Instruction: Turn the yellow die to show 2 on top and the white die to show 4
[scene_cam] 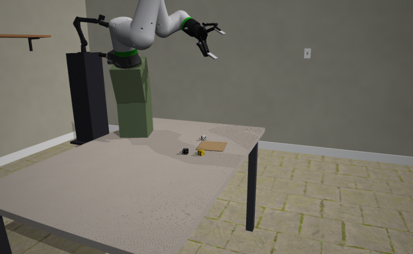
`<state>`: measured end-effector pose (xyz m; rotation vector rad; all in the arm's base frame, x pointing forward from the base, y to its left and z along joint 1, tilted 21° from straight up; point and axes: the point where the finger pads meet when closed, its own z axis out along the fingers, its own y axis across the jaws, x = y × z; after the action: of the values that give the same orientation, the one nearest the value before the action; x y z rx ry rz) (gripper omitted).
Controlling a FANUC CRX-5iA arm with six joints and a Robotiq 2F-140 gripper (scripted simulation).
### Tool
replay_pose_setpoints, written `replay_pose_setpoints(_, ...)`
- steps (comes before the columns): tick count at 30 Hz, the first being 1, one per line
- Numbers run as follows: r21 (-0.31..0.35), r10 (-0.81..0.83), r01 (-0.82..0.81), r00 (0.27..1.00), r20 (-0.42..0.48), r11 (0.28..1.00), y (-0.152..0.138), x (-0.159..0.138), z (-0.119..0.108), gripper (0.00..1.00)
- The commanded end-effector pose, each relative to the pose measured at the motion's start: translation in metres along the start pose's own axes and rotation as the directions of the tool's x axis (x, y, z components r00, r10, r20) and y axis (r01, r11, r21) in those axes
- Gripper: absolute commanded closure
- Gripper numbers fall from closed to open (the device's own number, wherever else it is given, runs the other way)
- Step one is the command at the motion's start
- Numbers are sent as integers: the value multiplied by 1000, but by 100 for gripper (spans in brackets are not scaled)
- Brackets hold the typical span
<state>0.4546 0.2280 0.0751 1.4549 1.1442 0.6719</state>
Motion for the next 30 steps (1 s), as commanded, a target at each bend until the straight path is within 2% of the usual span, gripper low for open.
replay_pose_setpoints(1,0,0,0,1000,0,1000,0,0,0,0)
replay_pose_setpoints(20,6,2,-2,1000,4,1000,-1,-1,2,0)
replay_pose_setpoints(24,61,19,-22,999,47,998,-15,-15,26,0)
replay_pose_setpoints(27,150,48,-66,992,119,986,-38,-41,61,0)
replay_pose_setpoints(28,150,48,-66,992,119,986,-38,-41,61,0)
replay_pose_setpoints(30,227,76,-118,980,186,967,-60,-66,90,0)
